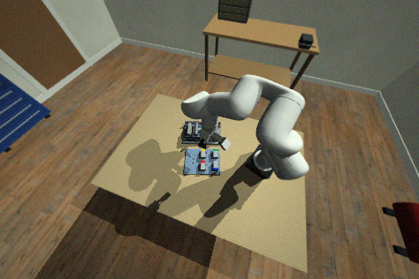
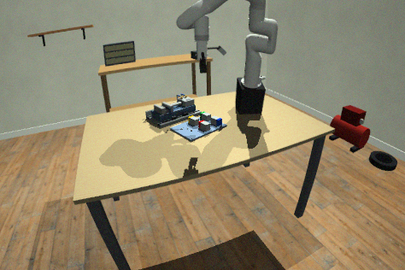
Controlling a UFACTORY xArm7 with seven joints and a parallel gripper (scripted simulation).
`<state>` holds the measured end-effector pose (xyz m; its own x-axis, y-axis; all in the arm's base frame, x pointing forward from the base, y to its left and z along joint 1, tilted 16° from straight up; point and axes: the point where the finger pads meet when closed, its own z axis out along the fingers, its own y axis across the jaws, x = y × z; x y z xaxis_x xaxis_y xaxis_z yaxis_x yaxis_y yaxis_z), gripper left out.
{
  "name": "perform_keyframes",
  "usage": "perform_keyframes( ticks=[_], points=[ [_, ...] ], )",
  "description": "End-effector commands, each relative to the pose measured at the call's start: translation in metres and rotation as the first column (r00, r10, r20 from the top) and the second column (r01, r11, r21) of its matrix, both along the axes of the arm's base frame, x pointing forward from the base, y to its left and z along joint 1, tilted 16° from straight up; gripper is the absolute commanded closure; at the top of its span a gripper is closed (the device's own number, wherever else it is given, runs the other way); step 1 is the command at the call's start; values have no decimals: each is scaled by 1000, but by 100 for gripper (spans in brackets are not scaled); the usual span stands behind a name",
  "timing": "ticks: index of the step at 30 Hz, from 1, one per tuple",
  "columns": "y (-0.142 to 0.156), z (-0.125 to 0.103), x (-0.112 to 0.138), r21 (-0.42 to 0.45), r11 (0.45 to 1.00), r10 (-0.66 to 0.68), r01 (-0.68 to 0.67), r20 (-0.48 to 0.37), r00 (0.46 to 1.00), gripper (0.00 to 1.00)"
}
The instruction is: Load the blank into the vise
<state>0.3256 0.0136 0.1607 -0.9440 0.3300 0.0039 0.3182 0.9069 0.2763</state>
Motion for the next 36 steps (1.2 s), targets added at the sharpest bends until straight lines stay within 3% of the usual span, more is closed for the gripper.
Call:
perform_keyframes(
  ticks=[1, 7, 15, 24, 31, 36],
  points=[
    [-1, 1, 1, 6, 997, -76, 76, -18, 997, 0],
    [-1, 1, 1, 13, 978, -207, 208, -55, 977, 0],
    [-1, 1, 1, 16, 975, -222, 223, -61, 973, 0],
    [-1, 1, 1, 14, 911, -408, 412, -117, 905, 0],
    [-1, 1, 1, 14, 911, -408, 412, -117, 905, 0],
    [-1, 1, 1, 11, 863, -498, 505, -147, 854, 0]
  ],
)
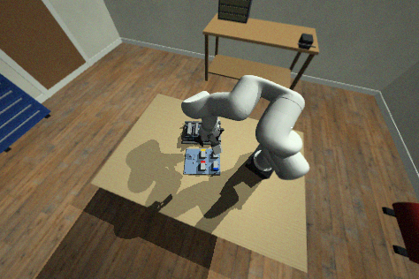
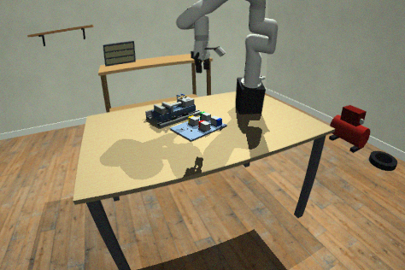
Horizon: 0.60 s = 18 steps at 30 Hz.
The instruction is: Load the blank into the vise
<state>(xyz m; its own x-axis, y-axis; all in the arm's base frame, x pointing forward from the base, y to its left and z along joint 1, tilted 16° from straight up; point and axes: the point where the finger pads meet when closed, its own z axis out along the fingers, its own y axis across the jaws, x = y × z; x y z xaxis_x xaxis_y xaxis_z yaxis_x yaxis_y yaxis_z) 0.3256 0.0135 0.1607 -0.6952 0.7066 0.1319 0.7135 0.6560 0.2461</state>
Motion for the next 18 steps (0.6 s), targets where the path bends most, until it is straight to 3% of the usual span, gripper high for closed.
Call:
perform_keyframes(
  ticks=[1, 5, 12, 18],
  points=[
    [0, 1, 1, 5, 995, -95, 95, -23, 995, 0],
    [-1, 1, 1, 8, 983, -183, 183, -48, 982, 0],
    [-1, 1, 1, 8, 983, -183, 183, -48, 982, 0],
    [0, 1, 1, 10, 952, -304, 306, -84, 949, 0]
  ],
)
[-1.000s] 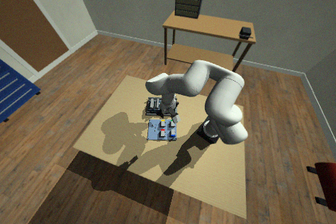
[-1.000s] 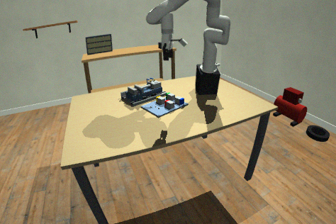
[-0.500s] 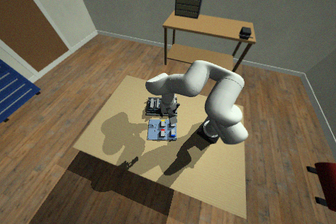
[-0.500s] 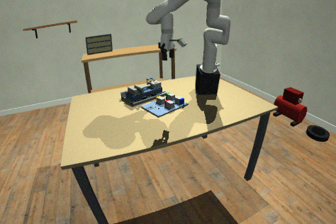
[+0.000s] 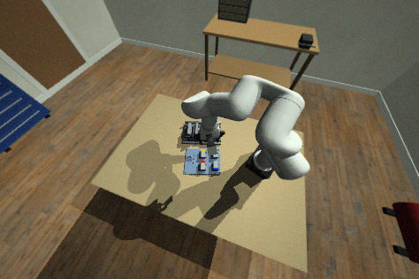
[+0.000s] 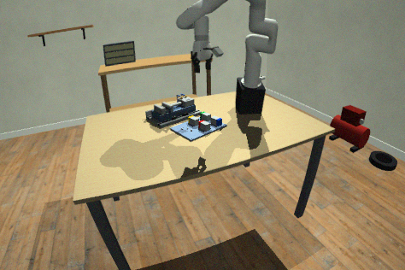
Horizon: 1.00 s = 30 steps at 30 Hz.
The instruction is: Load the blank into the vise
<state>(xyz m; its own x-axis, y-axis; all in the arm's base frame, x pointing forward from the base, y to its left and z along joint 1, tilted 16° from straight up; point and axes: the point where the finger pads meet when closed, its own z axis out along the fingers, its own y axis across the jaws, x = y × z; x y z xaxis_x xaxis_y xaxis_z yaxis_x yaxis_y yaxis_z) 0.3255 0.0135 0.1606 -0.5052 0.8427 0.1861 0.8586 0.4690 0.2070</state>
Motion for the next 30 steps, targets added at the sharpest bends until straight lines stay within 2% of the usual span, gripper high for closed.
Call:
perform_keyframes(
  ticks=[1, 4, 11, 12, 30],
  points=[
    [0, 1, 1, 3, 995, -102, 102, -24, 995, 0],
    [0, 1, 1, 4, 986, -167, 168, -42, 985, 0],
    [0, 1, 1, 4, 986, -167, 168, -42, 985, 0],
    [0, 1, 1, 7, 987, -161, 161, -42, 986, 37],
    [0, 1, 1, 7, 987, -161, 161, -42, 986, 37]
  ],
)
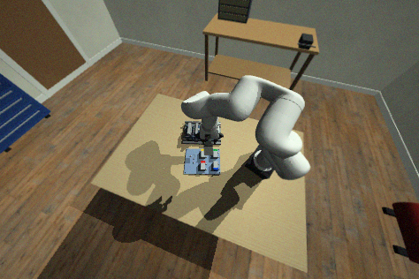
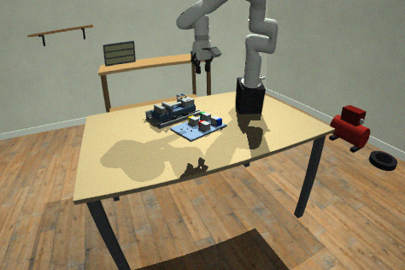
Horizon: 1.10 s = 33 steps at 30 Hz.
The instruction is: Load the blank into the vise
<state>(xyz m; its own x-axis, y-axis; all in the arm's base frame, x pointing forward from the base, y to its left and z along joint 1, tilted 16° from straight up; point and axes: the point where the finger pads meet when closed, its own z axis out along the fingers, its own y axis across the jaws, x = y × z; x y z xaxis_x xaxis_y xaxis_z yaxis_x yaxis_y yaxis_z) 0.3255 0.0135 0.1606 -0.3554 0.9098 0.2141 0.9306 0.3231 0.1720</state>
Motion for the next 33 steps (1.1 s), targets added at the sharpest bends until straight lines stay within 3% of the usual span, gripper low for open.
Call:
perform_keyframes(
  ticks=[1, 33],
  points=[
    [0, 1, 1, 0, 1000, -1, 1, 2, 1000, 37],
    [0, -4, 2, 0, 1000, -2, 2, 2, 1000, 37]
  ],
)
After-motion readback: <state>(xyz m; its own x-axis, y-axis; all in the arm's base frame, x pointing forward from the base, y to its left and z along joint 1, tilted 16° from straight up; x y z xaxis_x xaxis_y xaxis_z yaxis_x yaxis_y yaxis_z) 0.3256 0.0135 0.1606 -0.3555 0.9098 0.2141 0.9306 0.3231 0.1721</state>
